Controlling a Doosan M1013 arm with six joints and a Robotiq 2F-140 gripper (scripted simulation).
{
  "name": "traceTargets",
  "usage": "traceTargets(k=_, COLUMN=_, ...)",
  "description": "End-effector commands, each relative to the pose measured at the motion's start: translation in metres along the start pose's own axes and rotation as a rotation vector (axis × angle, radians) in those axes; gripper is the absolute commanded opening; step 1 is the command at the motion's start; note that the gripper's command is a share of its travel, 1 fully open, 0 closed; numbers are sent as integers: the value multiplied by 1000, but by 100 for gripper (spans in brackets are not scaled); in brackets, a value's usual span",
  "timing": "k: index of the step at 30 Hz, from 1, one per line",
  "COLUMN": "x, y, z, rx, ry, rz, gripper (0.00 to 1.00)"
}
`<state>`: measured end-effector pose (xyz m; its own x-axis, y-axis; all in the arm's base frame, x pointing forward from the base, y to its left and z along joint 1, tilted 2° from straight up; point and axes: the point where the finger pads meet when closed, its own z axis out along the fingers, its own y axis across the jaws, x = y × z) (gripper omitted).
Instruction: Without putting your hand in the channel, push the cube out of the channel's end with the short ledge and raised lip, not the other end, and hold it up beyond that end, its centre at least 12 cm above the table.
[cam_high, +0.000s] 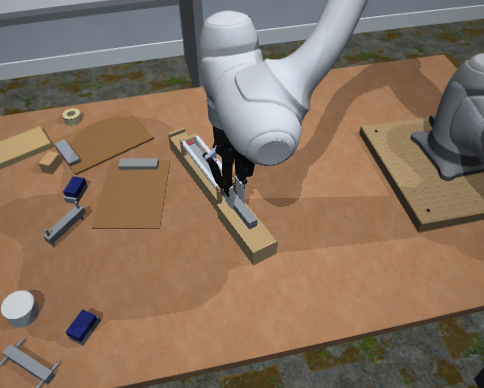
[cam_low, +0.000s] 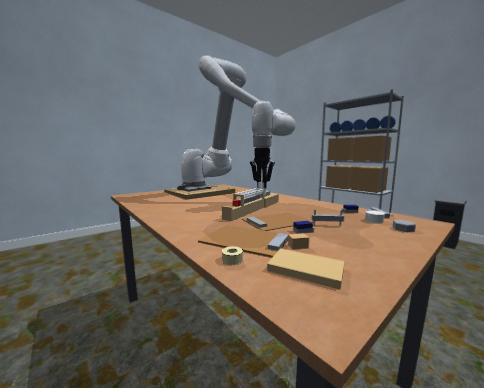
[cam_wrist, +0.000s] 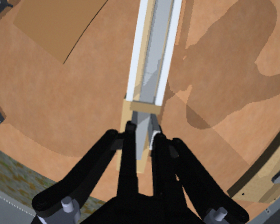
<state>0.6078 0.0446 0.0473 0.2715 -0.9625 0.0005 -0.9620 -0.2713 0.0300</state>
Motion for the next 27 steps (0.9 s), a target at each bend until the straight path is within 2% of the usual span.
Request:
traceTargets(k=1, x=3, y=-2, z=0, rx=1, ry=4, rz=-8, gripper=0)
traceTargets(k=11, x=3, y=-2, z=0, rx=1, ry=4, rz=-8, gripper=0)
traceTargets(k=12, x=3, y=-2, z=0, rx=1, ry=4, rz=-8, gripper=23)
traceTargets(k=27, x=3, y=-2, z=0, rx=1, ry=4, rz=-8, gripper=23)
